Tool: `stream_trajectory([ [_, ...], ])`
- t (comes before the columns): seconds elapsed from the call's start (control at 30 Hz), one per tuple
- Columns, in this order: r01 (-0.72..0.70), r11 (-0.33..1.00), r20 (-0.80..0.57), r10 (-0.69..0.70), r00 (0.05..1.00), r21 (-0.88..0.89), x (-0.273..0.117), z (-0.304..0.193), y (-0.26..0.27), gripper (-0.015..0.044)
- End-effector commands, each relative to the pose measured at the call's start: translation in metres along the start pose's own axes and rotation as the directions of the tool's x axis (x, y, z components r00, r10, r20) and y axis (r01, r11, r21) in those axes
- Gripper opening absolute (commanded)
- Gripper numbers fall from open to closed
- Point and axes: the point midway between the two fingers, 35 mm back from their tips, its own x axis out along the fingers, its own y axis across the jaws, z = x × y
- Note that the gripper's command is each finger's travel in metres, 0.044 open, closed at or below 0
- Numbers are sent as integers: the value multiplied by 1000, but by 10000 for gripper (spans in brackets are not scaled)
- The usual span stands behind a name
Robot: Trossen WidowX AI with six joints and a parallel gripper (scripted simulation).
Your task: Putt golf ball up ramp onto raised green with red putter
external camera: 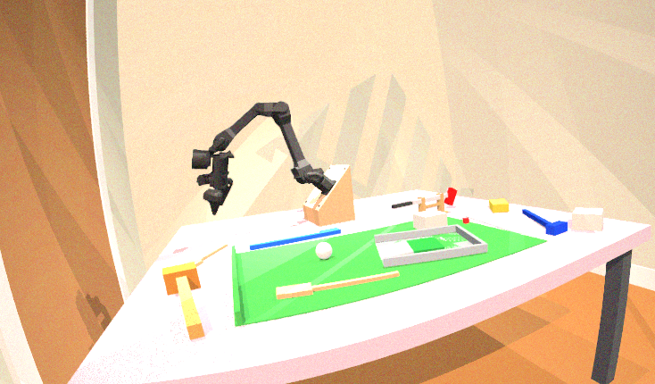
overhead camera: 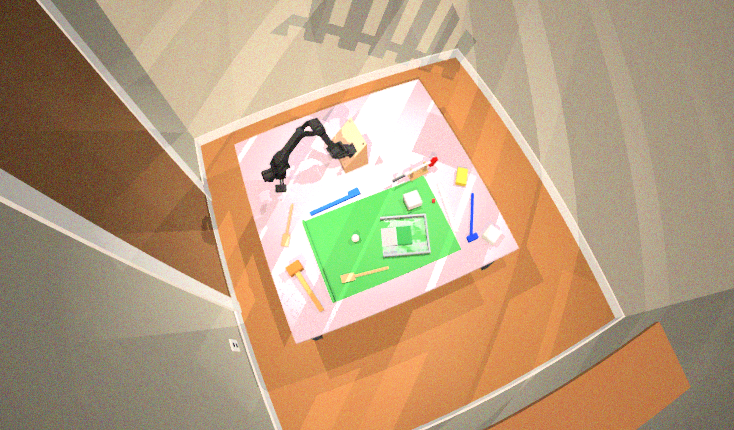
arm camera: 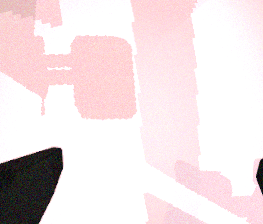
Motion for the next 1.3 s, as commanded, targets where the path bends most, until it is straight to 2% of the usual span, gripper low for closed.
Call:
stream_trajectory([
  [0.0, -89, 981, -93, 73, 993, -175, 16, -27, 44, 440],
  [0.2, -320, 839, -288, 206, 935, -439, 18, -99, 125, 440],
  [0.37, -446, 675, -395, 242, 886, -588, 7, -150, 167, 440],
  [0.53, -566, 344, -512, 242, 824, -749, -20, -228, 212, 440],
  [0.7, -603, -11, -591, 213, 778, -798, -55, -304, 233, 440],
  [0.83, -568, -314, -635, 174, 753, -761, -89, -369, 236, 440],
  [1.0, -438, -655, -659, 122, 742, -615, -131, -447, 217, 440],
  [1.13, -285, -853, -657, 87, 749, -438, -161, -507, 188, 440],
  [1.27, -96, -972, -636, 65, 769, -216, -185, -561, 145, 440],
])
